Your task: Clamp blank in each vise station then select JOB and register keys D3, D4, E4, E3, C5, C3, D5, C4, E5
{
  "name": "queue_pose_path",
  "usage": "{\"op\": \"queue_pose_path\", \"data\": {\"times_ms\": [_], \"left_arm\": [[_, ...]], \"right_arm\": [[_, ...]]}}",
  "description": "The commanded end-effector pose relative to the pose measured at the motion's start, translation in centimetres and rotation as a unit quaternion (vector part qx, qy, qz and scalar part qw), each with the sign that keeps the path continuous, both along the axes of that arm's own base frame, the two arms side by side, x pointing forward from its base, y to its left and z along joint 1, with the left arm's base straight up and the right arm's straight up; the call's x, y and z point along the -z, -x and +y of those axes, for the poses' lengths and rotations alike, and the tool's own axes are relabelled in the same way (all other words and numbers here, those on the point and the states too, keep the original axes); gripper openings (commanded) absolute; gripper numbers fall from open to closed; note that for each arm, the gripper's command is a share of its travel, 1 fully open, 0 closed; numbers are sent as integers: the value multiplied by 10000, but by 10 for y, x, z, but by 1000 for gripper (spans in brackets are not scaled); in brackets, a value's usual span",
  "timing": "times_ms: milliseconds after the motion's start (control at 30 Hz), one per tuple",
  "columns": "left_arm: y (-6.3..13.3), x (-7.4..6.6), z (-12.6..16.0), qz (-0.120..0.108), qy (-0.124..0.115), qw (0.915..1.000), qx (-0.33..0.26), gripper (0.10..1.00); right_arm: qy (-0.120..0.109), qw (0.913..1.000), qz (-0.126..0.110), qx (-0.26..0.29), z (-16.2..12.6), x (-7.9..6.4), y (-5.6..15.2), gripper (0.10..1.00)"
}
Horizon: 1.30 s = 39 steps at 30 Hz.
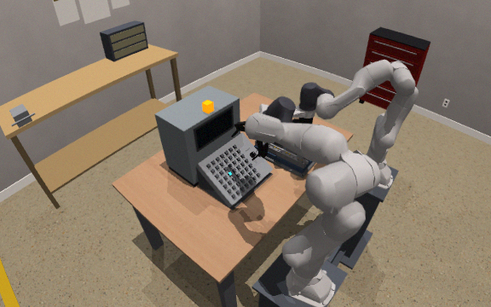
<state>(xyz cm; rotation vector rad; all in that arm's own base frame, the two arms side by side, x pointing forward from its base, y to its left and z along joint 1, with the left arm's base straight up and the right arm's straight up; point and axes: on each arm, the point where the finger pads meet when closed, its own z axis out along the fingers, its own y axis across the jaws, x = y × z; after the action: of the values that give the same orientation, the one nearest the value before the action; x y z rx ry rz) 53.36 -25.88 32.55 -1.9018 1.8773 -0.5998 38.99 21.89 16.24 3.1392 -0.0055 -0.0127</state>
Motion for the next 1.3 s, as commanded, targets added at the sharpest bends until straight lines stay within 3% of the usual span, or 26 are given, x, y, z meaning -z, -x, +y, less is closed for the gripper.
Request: {"op": "queue_pose_path", "data": {"times_ms": [0, 1267], "left_arm": [[0, 0, 0, -1, 1, 10000, -1, 1000], [0, 0, 0, -1, 1, 10000, -1, 1000]], "right_arm": [[-12, 10000, -40, 17, 1, -1, -2, 99], [-12, 10000, -40, 17, 1, 8, -2, 99]]}}
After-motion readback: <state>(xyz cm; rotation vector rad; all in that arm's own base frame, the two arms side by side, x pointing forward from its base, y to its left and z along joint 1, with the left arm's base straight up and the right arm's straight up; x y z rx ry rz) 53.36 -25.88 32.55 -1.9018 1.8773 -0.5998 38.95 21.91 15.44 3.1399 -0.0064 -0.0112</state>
